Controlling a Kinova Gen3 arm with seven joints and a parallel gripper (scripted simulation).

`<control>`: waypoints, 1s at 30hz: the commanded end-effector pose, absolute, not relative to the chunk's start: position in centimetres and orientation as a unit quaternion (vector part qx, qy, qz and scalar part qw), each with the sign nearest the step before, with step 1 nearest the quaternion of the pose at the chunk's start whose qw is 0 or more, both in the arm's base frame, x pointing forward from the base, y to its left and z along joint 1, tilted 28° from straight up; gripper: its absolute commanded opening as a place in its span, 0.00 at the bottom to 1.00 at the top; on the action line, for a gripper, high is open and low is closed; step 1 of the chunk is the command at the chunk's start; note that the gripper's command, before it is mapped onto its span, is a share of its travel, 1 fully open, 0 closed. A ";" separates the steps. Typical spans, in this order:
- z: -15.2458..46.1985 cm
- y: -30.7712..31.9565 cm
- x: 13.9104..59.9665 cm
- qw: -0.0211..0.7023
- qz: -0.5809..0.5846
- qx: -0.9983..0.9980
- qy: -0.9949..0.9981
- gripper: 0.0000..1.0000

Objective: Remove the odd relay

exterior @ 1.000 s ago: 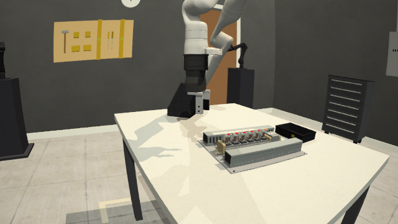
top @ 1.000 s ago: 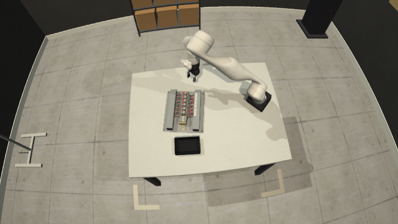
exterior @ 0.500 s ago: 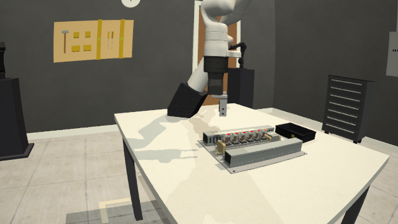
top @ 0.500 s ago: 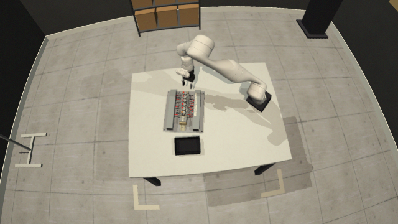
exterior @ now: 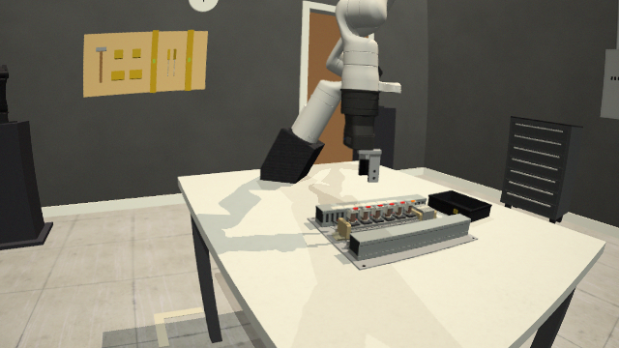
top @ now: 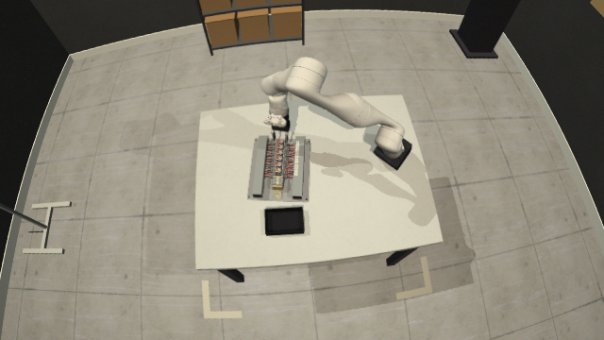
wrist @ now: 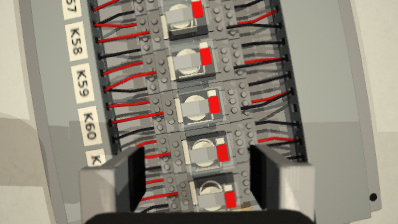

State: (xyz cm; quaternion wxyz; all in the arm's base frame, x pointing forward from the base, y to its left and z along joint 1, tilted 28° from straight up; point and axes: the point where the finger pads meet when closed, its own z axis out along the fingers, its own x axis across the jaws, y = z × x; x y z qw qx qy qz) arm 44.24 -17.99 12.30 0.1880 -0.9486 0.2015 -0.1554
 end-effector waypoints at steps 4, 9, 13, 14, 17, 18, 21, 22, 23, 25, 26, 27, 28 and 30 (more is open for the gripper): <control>12.9 -17.1 44.8 0.181 -0.164 -0.955 0.169 0.98; 13.2 -16.4 45.1 0.177 -0.168 -0.958 0.149 0.98; 13.3 -16.1 45.3 0.175 -0.170 -0.960 0.138 0.98; 13.4 -16.0 45.3 0.175 -0.171 -0.960 0.136 0.98; 13.4 -16.0 45.3 0.175 -0.171 -0.960 0.135 0.98; 13.4 -15.9 45.3 0.174 -0.171 -0.960 0.133 0.98; 13.5 -15.9 45.4 0.174 -0.172 -0.961 0.130 0.98; 13.5 -15.8 45.4 0.174 -0.172 -0.961 0.130 0.98; 13.5 -15.8 45.4 0.174 -0.172 -0.961 0.129 0.98; 13.5 -15.8 45.4 0.173 -0.172 -0.961 0.129 0.98; 13.5 -15.8 45.4 0.173 -0.172 -0.961 0.129 0.98; 13.5 -15.8 45.4 0.173 -0.172 -0.961 0.129 0.98; 13.5 -15.8 45.4 0.173 -0.172 -0.961 0.129 0.98; 13.5 -15.8 45.4 0.173 -0.172 -0.961 0.129 0.98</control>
